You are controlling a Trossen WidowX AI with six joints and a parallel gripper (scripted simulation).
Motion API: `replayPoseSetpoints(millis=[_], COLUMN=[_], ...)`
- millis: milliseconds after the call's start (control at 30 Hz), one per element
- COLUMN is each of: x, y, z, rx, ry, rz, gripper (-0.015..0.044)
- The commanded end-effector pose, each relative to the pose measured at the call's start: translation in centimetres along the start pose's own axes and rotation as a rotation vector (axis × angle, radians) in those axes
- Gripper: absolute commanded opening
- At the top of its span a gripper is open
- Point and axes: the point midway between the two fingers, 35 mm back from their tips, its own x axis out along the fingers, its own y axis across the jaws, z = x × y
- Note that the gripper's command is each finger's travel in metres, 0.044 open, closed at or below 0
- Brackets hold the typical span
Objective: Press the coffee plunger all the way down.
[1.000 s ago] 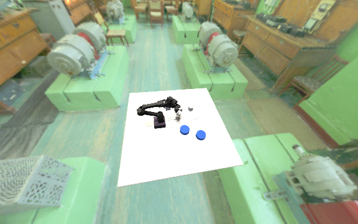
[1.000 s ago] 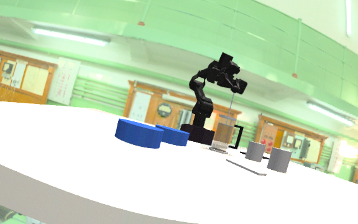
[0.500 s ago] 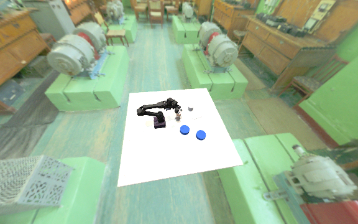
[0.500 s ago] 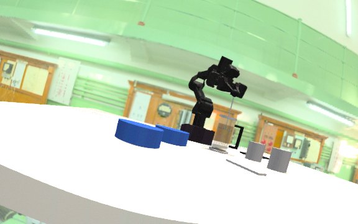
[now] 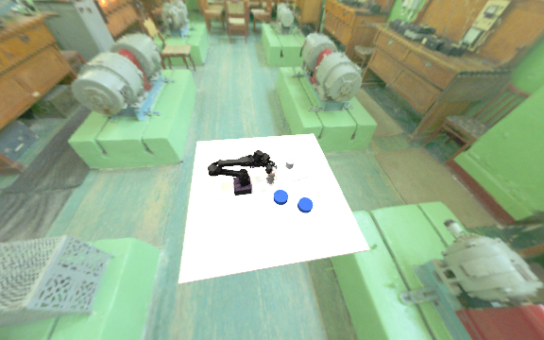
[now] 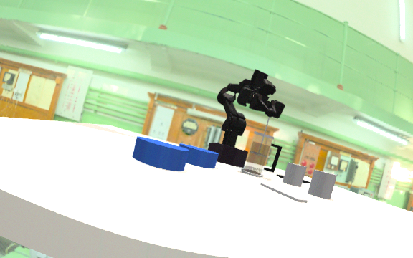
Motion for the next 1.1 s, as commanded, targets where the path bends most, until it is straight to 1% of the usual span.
replayPoseSetpoints(millis=[0, 367, 1067], x=[0.9, 2.2, 3.4], y=[0.0, 0.0, 0.1], z=[-2.9, -4.0, -3.2], rx=[0.010, 0.010, 0.010], ry=[0.082, 0.081, 0.080], rz=[-0.002, -0.002, -0.002], gripper=[0.0123, 0.0123, 0.0123])
